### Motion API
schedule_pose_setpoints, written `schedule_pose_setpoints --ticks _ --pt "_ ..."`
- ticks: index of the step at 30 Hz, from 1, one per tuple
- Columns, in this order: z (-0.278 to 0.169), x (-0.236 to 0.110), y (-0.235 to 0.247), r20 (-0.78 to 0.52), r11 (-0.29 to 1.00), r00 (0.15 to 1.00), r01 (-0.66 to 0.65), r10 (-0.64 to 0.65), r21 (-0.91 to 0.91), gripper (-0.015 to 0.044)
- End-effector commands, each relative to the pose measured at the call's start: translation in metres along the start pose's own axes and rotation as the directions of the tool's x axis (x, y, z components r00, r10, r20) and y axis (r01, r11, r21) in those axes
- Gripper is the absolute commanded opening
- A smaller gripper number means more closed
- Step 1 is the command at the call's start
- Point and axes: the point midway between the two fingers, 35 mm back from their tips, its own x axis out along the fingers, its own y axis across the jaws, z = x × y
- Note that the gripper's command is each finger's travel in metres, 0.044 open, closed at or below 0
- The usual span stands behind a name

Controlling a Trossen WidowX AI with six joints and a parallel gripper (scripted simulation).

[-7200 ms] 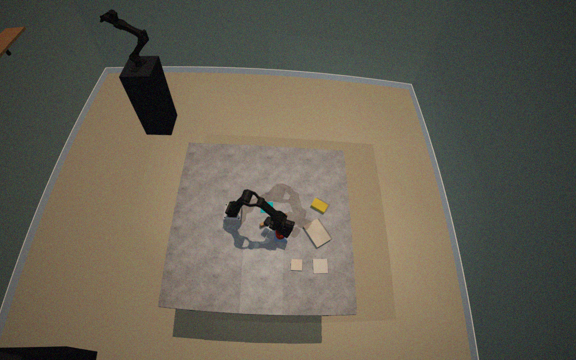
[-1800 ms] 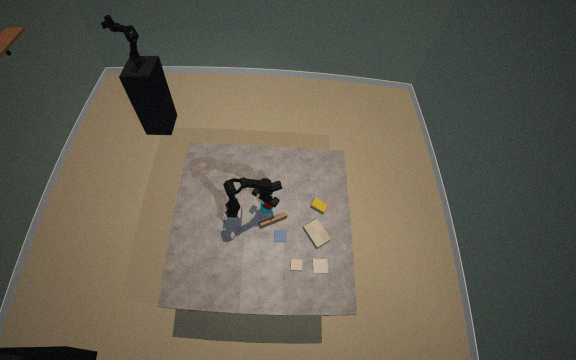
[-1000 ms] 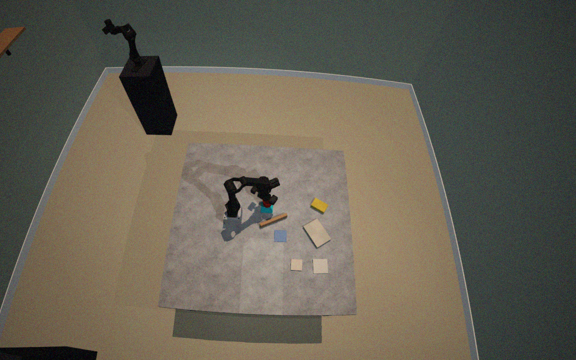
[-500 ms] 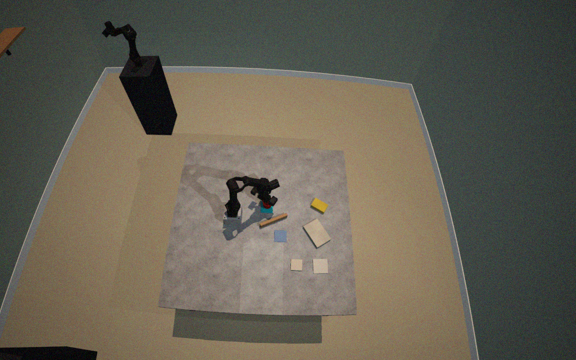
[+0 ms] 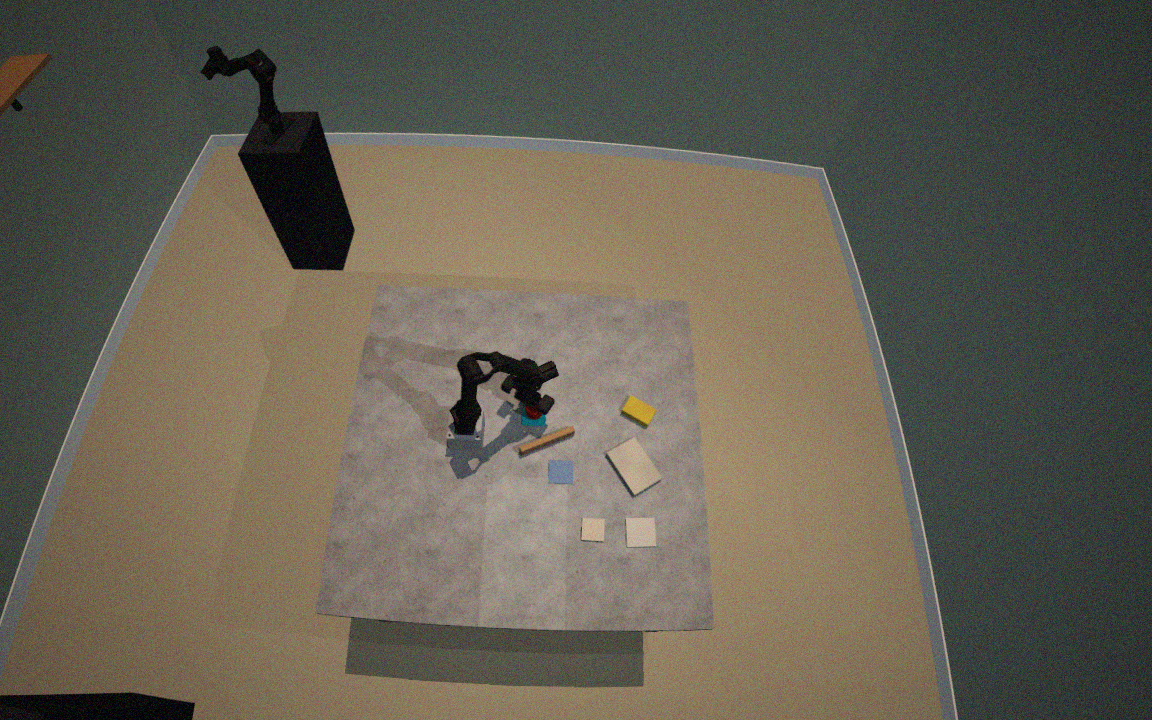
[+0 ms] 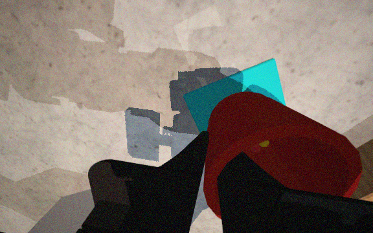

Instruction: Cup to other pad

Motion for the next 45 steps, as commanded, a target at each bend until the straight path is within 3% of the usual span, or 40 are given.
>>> schedule_pose_setpoints --ticks 1,19,24,45 --pt "-0.002 0.007 0.002 -0.008 1.000 1.000 -0.006 0.006 0.003 0.0000" --pt "-0.001 0.009 0.001 -0.002 1.000 1.000 -0.001 0.001 0.000 0.0000" --pt "-0.001 0.009 0.001 -0.002 1.000 1.000 -0.001 0.001 0.000 0.0128" --pt "0.001 -0.012 0.000 -0.004 1.000 1.000 -0.003 0.003 0.001 0.0128"
